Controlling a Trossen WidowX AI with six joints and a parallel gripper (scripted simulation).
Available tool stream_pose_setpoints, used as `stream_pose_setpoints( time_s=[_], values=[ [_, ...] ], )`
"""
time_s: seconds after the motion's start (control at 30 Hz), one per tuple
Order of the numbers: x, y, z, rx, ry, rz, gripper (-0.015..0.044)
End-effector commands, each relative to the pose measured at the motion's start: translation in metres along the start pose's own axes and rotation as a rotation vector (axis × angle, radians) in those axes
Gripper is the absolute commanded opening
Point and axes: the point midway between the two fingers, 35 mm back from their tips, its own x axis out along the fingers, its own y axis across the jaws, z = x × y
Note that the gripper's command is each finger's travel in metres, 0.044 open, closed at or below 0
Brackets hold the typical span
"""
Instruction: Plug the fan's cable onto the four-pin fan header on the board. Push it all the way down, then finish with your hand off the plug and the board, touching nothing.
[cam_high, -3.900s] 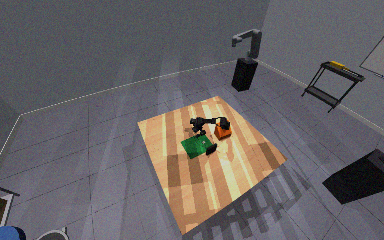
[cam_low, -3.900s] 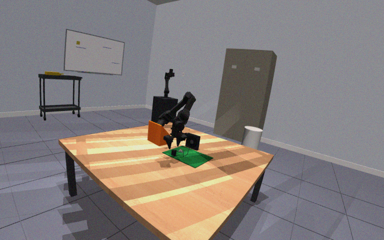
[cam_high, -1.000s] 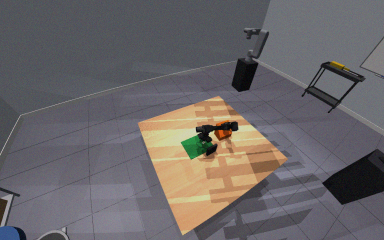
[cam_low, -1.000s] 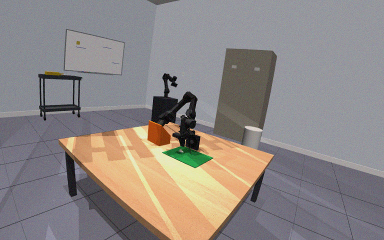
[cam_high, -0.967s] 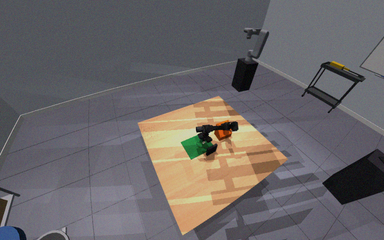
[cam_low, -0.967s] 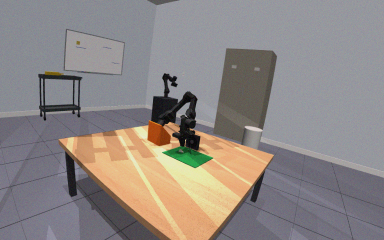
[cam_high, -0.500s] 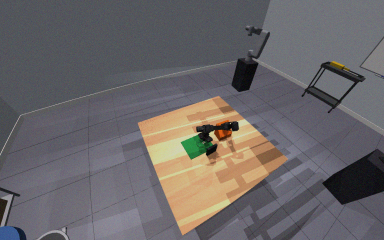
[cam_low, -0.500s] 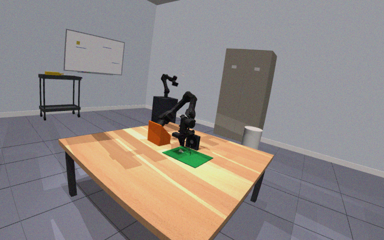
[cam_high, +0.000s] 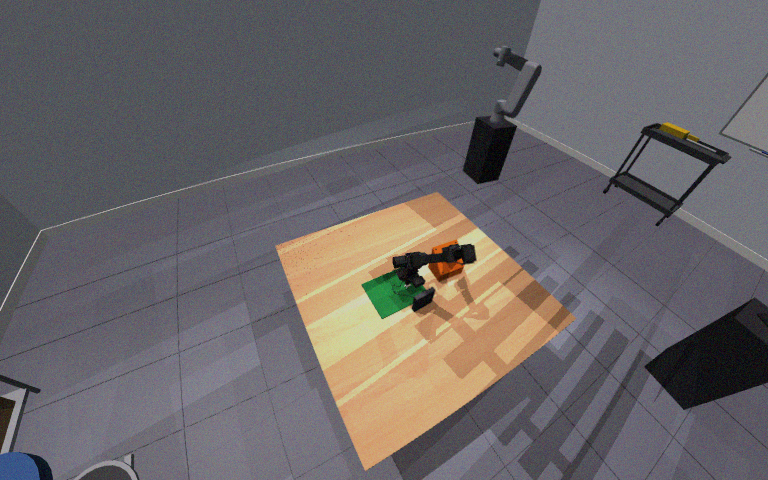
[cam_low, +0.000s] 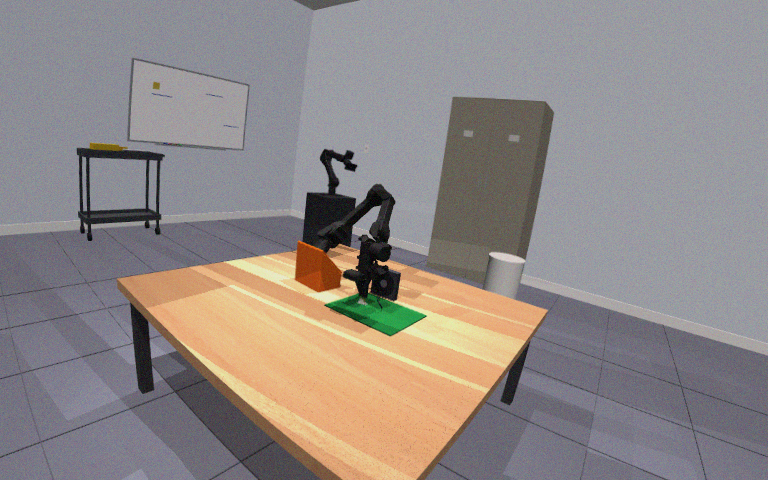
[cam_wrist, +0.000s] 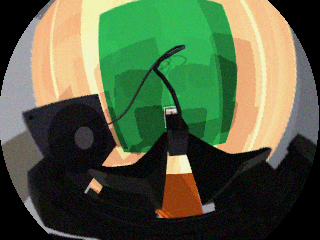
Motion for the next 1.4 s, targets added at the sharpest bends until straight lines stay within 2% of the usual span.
stream_pose_setpoints(
  time_s=[0.0, 1.37],
  values=[
    [0.0011, 0.0007, 0.0000, 0.002, -0.001, 0.006, 0.0000],
    [0.0073, 0.0008, 0.0001, 0.006, -0.001, 0.006, 0.0000]
  ],
)
